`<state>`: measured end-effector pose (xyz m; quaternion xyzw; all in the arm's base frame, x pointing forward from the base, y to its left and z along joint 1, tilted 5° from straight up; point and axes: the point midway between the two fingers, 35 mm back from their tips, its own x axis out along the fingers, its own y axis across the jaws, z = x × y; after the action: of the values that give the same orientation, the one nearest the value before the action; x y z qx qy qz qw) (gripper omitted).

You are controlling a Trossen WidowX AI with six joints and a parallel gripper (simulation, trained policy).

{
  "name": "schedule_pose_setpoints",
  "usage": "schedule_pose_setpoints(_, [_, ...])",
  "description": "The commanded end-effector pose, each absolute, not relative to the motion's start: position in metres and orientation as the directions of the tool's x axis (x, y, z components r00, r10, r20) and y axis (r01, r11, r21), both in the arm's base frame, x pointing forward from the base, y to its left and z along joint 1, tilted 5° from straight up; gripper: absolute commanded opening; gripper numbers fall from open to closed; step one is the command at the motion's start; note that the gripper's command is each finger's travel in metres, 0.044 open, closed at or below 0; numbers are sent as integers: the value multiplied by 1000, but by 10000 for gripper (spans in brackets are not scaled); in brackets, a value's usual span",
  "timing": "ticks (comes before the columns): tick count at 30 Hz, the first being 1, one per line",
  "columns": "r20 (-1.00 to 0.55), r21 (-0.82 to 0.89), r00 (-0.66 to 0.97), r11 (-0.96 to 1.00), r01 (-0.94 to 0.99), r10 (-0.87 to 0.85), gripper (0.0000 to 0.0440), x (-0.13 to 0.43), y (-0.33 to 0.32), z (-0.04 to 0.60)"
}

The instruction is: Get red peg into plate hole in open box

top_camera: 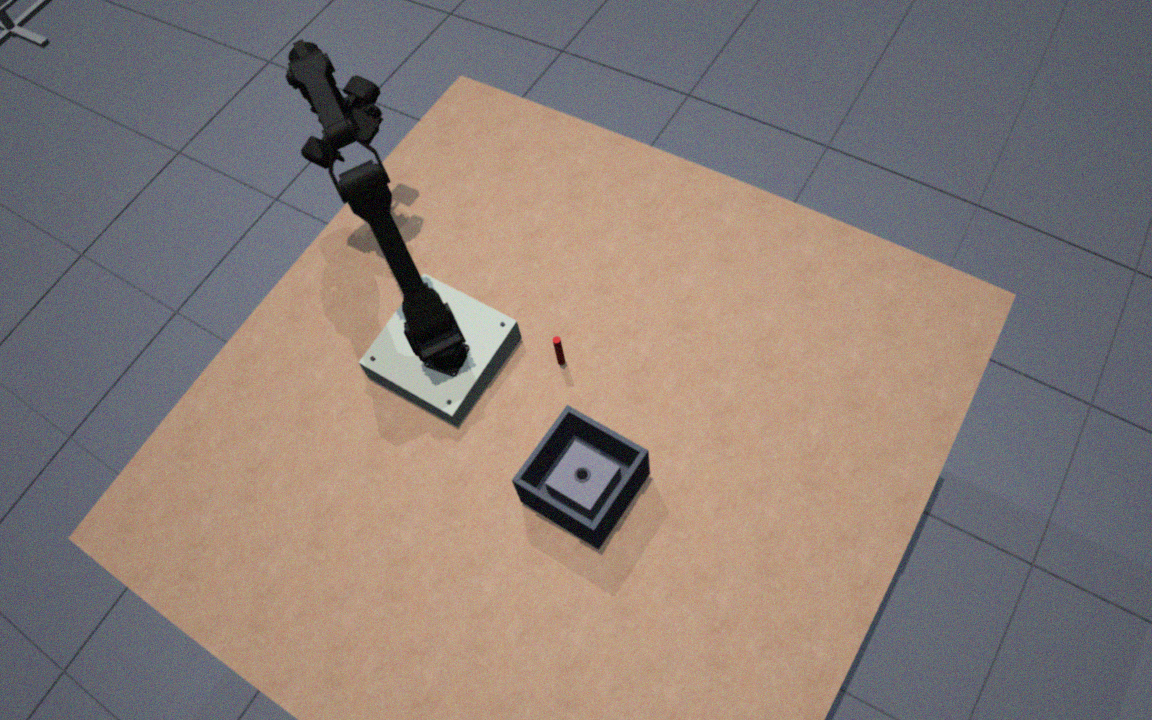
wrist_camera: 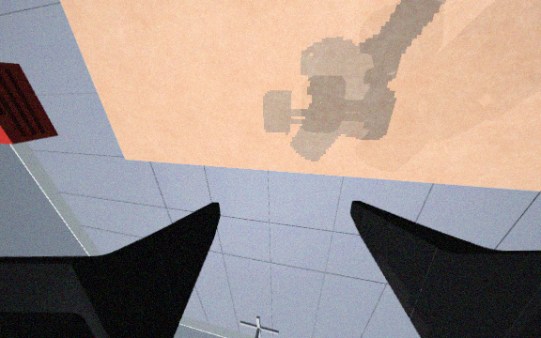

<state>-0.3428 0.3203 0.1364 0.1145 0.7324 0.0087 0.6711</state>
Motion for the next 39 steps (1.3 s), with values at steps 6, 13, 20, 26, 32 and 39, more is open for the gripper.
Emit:
schedule_pose_setpoints(6, [-968,205,-130,976,76,213,414,-259,360,172])
schedule_pose_setpoints(13, [-963,229,-135,972,58,235,408,-173,374,192])
schedule_pose_setpoints(20, [-961,243,-117,967,71,250,402,-89,366,204])
schedule_pose_setpoints(26, [-964,242,-89,965,102,251,401,-25,346,208])
schedule_pose_setpoints(32, [-970,225,-56,963,148,235,401,30,317,207])
schedule_pose_setpoints(39, [-981,186,-22,957,221,195,399,80,277,198])
